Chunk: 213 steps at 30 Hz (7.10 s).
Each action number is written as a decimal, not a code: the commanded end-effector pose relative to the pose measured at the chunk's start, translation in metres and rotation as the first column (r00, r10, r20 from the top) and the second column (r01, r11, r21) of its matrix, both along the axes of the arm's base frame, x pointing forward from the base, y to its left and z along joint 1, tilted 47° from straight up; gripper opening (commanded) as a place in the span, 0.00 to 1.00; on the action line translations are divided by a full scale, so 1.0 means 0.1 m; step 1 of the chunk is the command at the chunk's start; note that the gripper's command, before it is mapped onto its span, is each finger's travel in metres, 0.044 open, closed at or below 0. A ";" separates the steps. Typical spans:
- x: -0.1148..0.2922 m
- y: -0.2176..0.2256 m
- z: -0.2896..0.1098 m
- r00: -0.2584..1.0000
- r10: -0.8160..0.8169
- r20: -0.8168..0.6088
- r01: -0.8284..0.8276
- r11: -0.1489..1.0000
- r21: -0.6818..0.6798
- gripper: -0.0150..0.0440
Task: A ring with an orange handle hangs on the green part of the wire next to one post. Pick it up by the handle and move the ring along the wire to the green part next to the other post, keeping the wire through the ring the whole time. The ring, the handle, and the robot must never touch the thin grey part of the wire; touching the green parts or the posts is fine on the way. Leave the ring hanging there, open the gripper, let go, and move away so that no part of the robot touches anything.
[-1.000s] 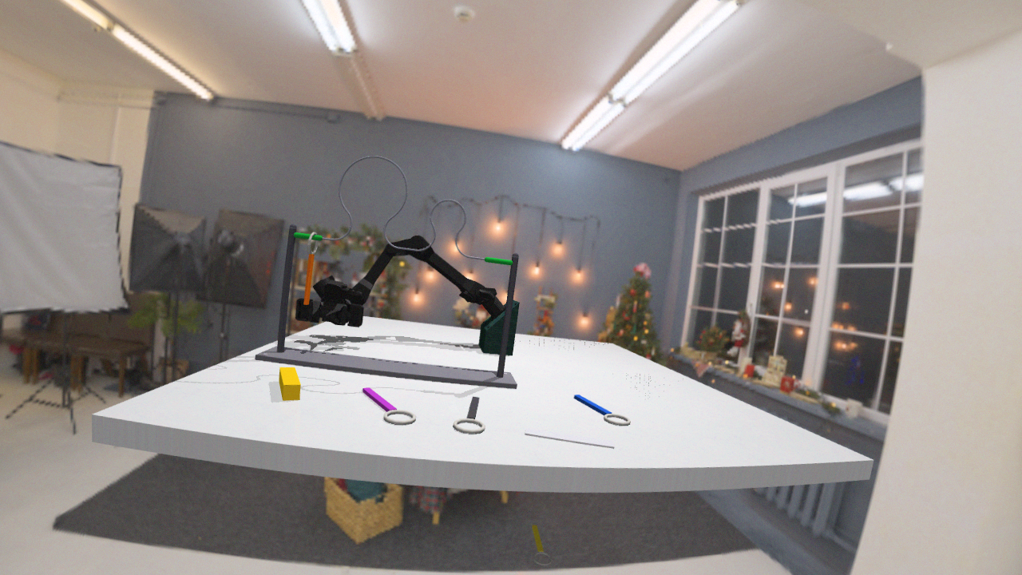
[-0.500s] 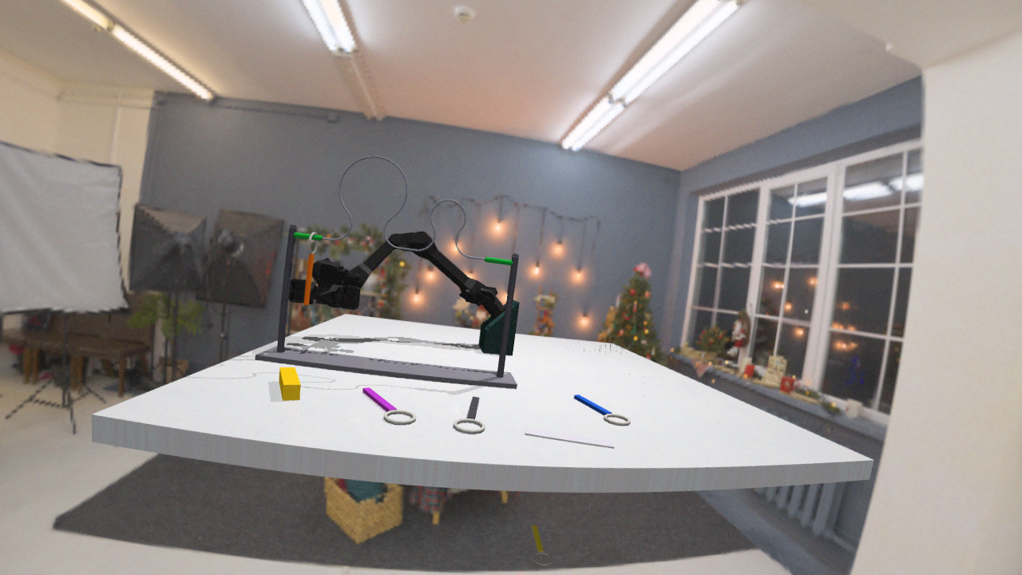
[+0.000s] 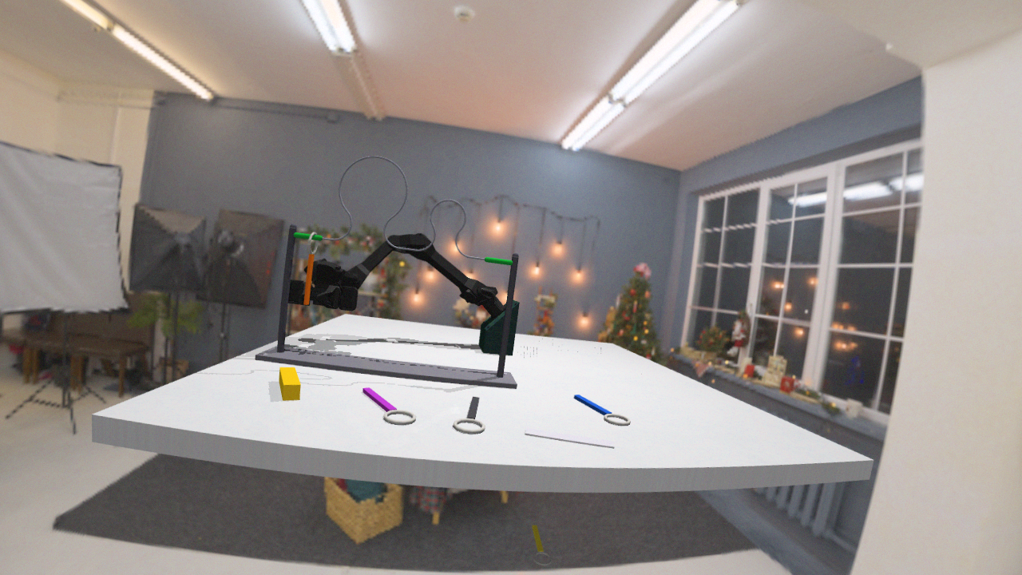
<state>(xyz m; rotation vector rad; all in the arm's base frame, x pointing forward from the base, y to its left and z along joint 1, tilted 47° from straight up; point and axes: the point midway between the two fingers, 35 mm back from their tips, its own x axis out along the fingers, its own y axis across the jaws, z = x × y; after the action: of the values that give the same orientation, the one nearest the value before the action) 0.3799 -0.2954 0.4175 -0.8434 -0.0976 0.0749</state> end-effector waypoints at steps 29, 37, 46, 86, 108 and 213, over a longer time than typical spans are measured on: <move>0.50 0.05 0.02 1.000 -0.005 0.002 0.005 1.000 0.000 0.53; 0.50 0.05 0.02 1.000 -0.005 0.002 0.005 1.000 0.000 0.53; 0.50 0.05 0.02 1.000 -0.005 0.002 0.005 1.000 0.000 0.53; 0.48 0.17 0.12 1.000 0.002 0.003 -0.002 1.000 -0.001 0.00; 0.38 0.19 0.09 0.997 -0.063 -0.053 0.063 0.998 -0.003 0.00; -0.39 2.71 -0.14 0.785 0.505 -0.357 0.395 0.035 0.918 0.00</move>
<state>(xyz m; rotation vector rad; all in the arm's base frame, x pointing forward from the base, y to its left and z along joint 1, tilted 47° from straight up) 0.3424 -0.0337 0.3936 0.7223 0.4662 0.3118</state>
